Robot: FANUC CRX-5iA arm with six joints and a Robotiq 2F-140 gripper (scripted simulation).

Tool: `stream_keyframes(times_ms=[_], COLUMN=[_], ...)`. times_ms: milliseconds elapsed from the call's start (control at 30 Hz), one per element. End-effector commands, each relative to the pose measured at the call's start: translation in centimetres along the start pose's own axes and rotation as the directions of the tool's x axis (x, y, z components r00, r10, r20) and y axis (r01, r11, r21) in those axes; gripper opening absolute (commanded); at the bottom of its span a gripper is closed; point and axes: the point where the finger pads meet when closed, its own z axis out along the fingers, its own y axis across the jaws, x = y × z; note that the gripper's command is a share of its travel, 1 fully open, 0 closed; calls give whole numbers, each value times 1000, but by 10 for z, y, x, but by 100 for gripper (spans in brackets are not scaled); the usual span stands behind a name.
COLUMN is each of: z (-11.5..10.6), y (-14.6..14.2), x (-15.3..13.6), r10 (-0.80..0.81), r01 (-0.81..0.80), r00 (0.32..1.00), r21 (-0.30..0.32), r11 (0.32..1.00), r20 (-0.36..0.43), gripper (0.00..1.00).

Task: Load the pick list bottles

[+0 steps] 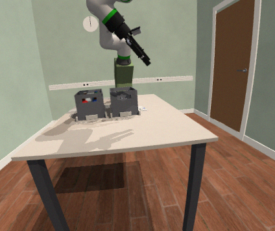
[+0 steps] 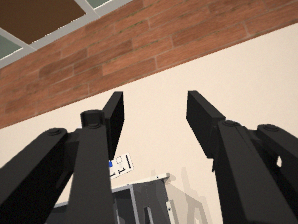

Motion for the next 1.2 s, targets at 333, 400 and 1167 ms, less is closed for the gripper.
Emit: stream_keyframes(times_ms=[333,400,1167], z=[21,28,80], y=[-29,-35,-96], x=[7,7,6], r10=[-180,-230,-574], r01=[176,223,533], r00=[982,971,814], r21=[73,95,271], r11=[982,970,801], r20=[57,68,95], gripper=[44,44,44])
